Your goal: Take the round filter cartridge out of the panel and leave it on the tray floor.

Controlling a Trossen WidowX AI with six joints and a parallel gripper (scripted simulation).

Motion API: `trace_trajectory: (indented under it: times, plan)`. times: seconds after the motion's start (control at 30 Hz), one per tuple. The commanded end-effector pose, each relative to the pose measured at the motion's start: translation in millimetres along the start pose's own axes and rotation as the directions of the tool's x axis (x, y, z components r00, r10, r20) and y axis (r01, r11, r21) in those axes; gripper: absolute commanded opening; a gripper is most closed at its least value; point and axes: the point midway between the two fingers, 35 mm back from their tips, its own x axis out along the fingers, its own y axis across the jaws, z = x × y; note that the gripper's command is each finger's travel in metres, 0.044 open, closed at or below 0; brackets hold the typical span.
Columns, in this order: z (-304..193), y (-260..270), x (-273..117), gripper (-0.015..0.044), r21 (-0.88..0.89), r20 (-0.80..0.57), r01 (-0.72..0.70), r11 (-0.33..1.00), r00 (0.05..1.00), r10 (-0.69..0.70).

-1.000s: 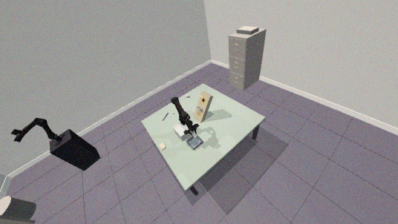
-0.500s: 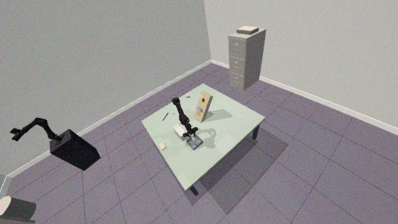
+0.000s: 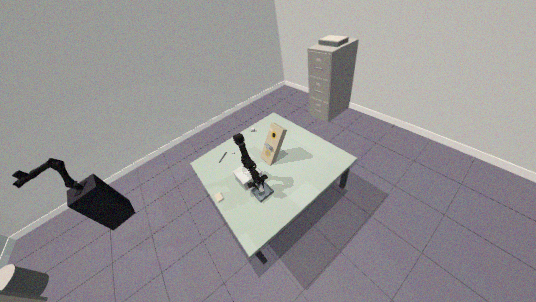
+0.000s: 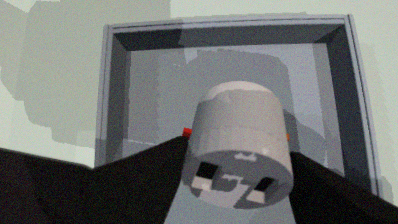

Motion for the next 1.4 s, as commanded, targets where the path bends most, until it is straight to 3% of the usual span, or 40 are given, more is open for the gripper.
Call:
trace_trajectory:
  times: [0.0,0.5,0.63,0.87,1.37]
  plan:
    - [1,0,-1,0.0053,0.0,0.002,0.0,1.0,1.0,0.0]
    - [1,0,-1,0.044,0.0,0.002,0.0,1.0,1.0,0.0]
    - [6,0,-6,0.044,0.0,0.003,0.0,1.0,1.0,0.0]
    - [37,0,-62,0.044,0.0,0.003,0.0,1.0,1.0,0.0]
    - [35,-1,-49,0.044,0.003,0.016,0.005,1.0,1.0,-0.005]
